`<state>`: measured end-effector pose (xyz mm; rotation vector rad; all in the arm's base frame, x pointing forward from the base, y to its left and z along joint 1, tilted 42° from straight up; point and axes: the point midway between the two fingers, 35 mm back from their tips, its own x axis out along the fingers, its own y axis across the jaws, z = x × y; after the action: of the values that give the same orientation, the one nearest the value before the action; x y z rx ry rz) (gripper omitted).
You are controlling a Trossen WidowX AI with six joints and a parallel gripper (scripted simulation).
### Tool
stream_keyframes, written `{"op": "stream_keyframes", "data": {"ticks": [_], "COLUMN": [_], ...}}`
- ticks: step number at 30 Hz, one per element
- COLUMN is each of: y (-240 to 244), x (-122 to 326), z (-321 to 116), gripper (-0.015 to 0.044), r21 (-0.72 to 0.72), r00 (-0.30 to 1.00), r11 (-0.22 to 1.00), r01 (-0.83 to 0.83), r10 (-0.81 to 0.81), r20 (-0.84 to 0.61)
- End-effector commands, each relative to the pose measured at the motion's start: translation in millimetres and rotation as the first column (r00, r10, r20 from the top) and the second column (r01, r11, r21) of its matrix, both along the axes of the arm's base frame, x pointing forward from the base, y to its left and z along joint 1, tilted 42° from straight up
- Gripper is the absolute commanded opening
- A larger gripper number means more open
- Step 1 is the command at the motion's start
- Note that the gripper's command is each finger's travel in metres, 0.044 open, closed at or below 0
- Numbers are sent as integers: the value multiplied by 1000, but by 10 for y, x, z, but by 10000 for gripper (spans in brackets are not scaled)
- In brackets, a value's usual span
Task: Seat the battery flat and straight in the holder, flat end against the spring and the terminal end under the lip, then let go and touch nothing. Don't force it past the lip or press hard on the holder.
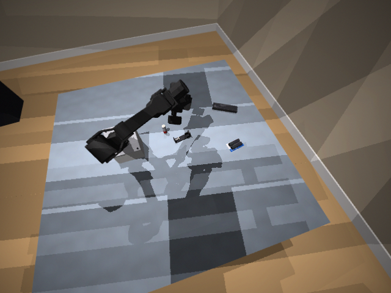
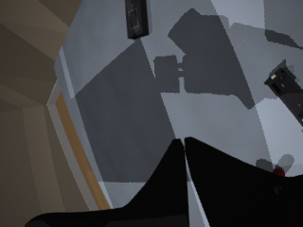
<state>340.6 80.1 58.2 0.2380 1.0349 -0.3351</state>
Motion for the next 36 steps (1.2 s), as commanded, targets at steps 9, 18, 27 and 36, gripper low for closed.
{"op": "stream_keyframes", "data": {"ticks": [9,18,27,36], "y": [77,-22,-464,-537], "x": [-833,-866,-899,-935], "z": [-1064,-1217,-1702,-1632], "gripper": [0,0,0,0], "r21": [-488,-521,-524,-524], "r00": [879,873,873,873], "r11": [866,848,846,846], "r01": [105,100,100,100], "r10": [-310,-325,-327,-327], "r20": [-361,-363,-361,-361]}}
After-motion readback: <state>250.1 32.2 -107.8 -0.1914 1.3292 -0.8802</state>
